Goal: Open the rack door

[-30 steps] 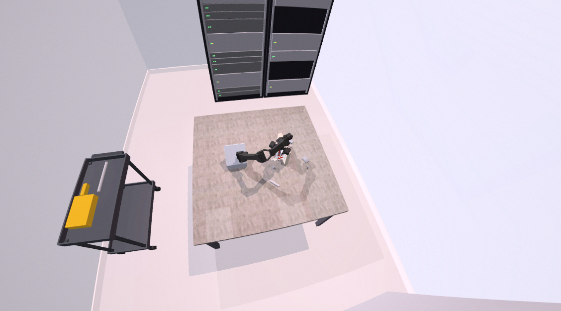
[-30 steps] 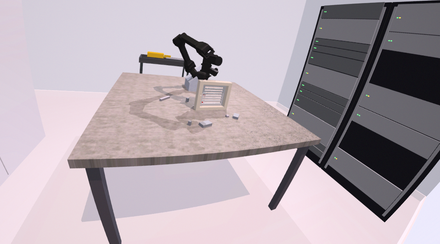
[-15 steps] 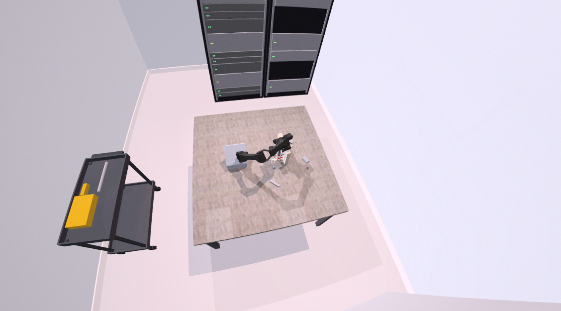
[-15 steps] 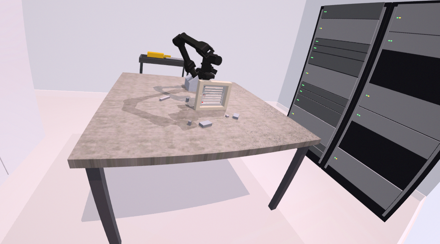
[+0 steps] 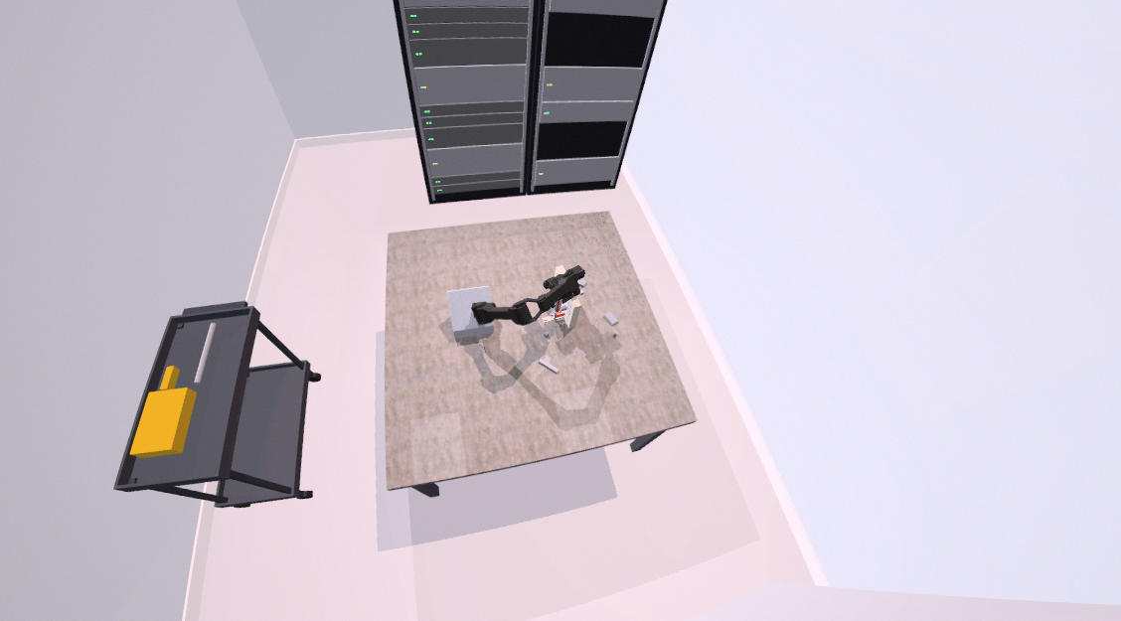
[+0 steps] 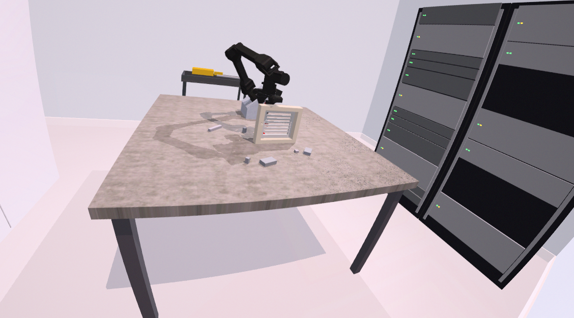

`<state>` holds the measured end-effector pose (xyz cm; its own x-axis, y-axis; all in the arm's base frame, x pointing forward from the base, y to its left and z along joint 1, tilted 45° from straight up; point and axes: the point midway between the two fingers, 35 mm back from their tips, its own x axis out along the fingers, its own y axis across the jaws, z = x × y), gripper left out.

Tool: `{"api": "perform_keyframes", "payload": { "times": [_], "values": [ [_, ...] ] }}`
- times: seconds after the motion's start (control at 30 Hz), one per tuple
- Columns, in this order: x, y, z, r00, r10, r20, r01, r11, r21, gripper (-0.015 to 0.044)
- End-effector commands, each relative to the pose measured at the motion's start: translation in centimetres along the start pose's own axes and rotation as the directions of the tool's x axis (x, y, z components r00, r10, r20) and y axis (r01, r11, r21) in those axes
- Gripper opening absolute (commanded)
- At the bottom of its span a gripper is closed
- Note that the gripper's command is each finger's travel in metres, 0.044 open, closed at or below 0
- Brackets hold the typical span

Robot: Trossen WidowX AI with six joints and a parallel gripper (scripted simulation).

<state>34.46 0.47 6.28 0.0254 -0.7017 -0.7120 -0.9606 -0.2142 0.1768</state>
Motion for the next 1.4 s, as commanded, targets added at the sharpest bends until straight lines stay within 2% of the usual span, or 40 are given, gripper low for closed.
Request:
{"api": "perform_keyframes", "payload": {
  "times": [0.0, 1.13, 1.37],
  "values": [
    [0.12, -0.09, 0.15, 1.0, 0.0, 0.002, 0.0, 1.0, -0.009, 0.0236],
    [0.12, -0.09, 0.15, 1.0, 0.0, 0.002, 0.0, 1.0, -0.009, 0.001],
    [0.12, 0.15, 0.3, 1.0, 0.0, 0.002, -0.001, 0.998, 0.061, 0.001]
  ]
}}
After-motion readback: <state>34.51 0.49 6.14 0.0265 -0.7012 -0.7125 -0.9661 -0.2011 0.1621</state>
